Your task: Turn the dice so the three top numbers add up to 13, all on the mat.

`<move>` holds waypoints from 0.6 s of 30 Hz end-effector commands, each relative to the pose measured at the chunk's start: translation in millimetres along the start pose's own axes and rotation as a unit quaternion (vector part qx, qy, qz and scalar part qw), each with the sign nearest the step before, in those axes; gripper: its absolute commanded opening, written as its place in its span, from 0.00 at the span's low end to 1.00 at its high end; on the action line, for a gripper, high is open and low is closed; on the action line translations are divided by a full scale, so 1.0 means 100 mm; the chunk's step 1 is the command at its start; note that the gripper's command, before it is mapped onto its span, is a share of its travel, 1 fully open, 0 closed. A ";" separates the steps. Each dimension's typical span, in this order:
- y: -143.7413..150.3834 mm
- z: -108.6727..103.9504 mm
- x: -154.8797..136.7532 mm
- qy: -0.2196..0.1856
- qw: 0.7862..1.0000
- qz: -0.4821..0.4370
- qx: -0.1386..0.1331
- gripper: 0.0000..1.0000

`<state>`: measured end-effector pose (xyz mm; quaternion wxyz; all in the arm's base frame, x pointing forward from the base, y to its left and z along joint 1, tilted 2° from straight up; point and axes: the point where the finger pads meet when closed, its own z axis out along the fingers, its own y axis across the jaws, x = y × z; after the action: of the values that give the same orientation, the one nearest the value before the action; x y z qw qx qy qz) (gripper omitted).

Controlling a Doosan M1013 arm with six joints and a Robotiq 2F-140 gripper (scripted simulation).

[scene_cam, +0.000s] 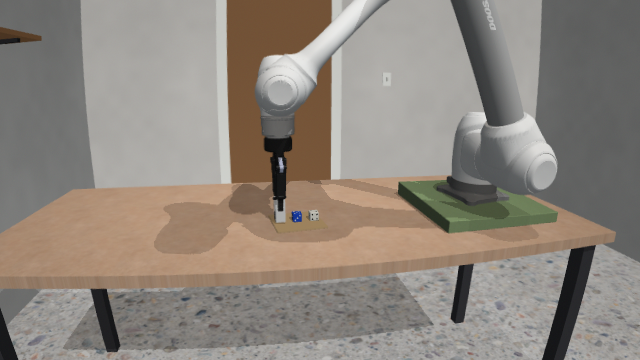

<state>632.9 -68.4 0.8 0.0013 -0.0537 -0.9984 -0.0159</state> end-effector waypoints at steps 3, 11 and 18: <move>0.00 0.00 0.00 0.000 1.000 0.000 0.000 0.13; 0.00 0.03 0.00 0.000 1.000 0.000 0.000 0.13; 0.00 0.03 0.00 0.000 1.000 0.000 0.000 0.13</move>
<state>632.9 -68.3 -2.6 0.0013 -0.0537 -0.9984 -0.0159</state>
